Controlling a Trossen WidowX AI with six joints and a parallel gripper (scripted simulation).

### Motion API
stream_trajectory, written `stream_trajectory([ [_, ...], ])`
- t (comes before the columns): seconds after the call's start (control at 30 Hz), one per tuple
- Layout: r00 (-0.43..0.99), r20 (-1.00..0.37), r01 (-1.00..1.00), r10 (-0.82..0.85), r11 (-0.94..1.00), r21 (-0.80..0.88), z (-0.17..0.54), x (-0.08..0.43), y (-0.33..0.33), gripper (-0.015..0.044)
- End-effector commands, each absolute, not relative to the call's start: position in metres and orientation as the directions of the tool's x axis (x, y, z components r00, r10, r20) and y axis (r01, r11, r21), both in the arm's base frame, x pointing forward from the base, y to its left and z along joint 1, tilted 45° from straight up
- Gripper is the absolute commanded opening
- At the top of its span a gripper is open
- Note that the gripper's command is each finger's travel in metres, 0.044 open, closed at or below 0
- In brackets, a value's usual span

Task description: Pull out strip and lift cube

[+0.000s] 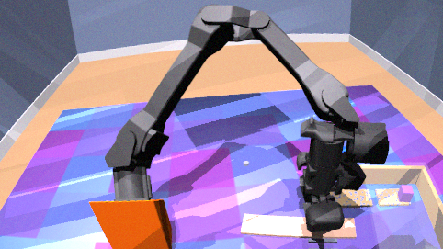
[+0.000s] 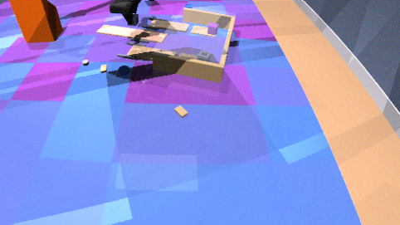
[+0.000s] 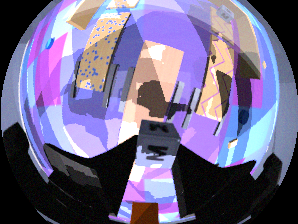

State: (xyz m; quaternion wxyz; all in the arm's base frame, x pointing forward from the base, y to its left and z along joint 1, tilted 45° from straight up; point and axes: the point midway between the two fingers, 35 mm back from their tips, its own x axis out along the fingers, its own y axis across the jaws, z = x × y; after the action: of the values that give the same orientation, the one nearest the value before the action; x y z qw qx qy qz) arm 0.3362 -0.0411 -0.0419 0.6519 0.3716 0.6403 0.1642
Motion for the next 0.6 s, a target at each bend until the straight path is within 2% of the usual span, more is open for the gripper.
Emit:
stream_trajectory([
  [0.0, 0.125, -0.716, 0.254, 0.687, 0.675, 0.693, -0.041, 0.322, -0.038, 0.0000],
  [0.2, 0.124, -0.715, 0.255, 0.688, 0.675, 0.693, -0.041, 0.303, -0.033, 0.0000],
  [0.57, 0.124, -0.717, 0.255, 0.686, 0.676, 0.691, -0.015, 0.298, -0.058, 0.0000],
])
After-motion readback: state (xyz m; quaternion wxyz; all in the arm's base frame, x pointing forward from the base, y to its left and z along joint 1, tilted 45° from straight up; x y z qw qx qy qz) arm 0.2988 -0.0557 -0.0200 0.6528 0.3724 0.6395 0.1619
